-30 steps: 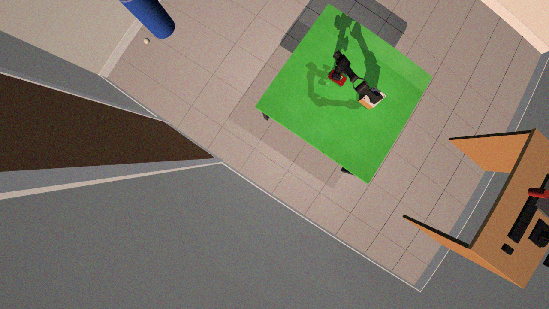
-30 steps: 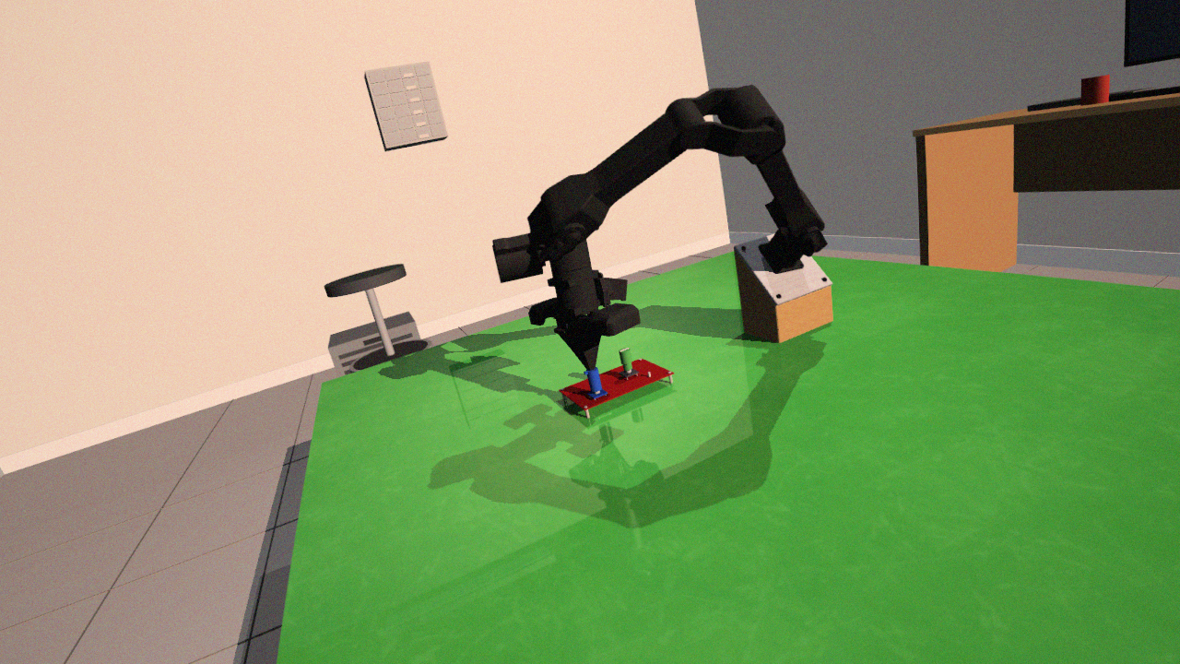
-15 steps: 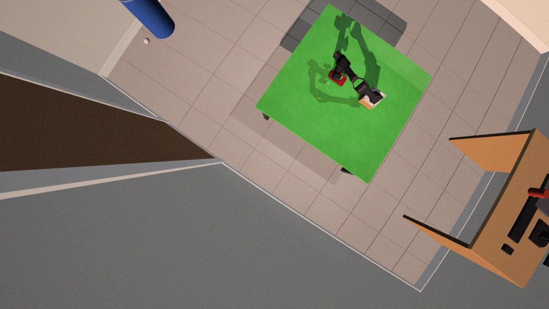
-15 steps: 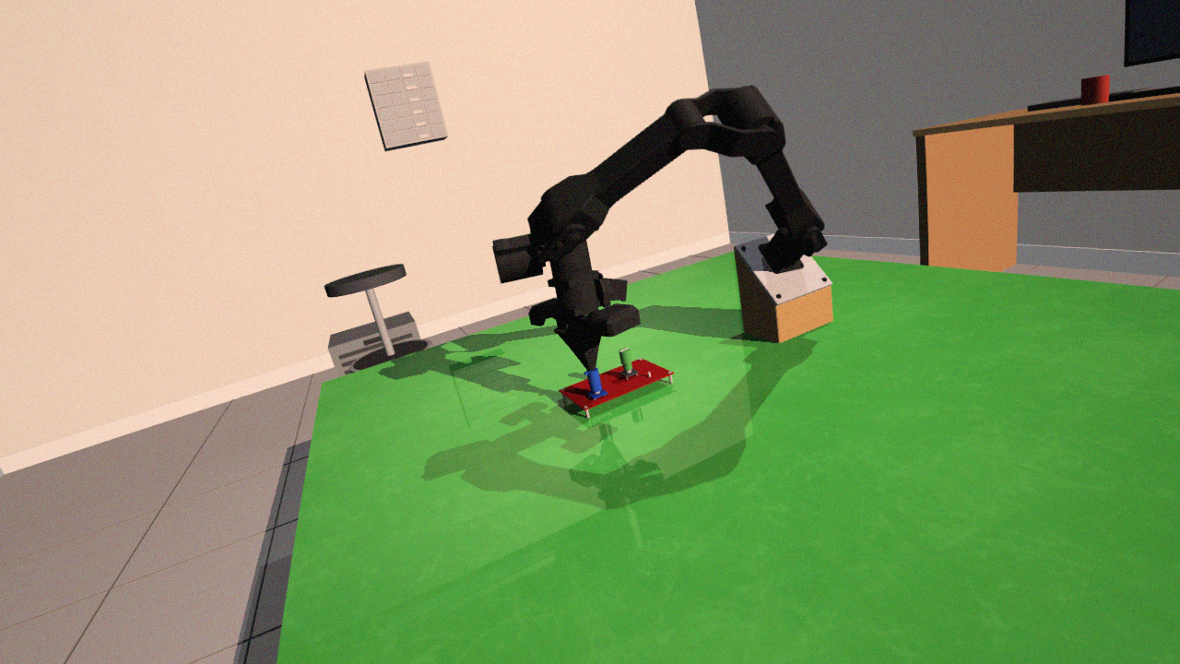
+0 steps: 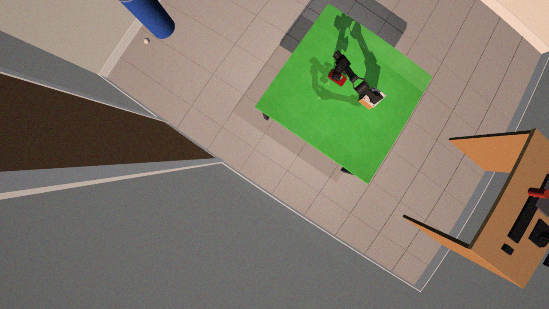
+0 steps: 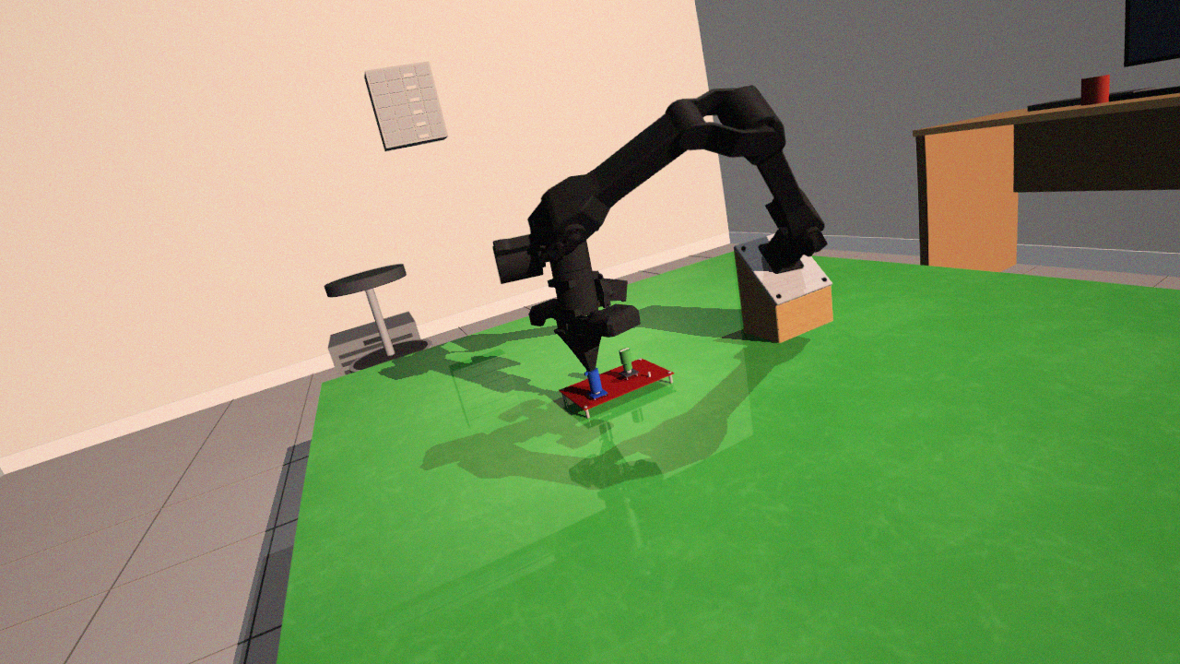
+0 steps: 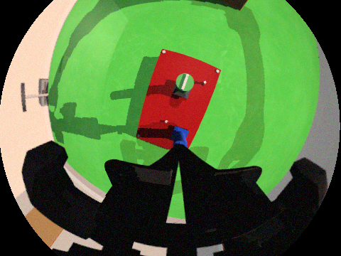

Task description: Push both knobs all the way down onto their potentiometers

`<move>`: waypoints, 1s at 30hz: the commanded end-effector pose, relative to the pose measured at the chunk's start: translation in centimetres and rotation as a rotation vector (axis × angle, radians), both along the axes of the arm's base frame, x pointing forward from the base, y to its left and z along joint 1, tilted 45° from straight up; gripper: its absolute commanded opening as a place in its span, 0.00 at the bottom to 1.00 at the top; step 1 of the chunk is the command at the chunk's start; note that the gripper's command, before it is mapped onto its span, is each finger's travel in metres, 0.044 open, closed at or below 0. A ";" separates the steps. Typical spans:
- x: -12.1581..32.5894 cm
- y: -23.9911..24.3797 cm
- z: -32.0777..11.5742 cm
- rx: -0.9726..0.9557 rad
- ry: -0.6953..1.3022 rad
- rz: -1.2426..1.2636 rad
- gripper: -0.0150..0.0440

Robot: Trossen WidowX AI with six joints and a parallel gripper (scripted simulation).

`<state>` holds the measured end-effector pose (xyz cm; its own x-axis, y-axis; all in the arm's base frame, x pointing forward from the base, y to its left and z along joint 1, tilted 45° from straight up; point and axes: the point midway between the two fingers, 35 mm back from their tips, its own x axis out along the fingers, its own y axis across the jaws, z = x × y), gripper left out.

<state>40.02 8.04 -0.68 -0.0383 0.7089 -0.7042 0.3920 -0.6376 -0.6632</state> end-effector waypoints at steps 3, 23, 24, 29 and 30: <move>0.0 0.9 -0.5 0.001 -0.001 0.028 0.25; 0.0 -0.8 1.1 0.004 0.008 0.025 0.34; 0.0 -0.8 1.1 0.004 0.008 0.025 0.39; 0.0 -0.8 1.1 0.004 0.008 0.025 0.61; -0.1 -0.9 1.1 0.003 0.008 0.025 0.65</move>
<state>40.05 7.16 0.53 -0.0597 0.7104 -0.7012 0.4028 -0.6256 -0.6681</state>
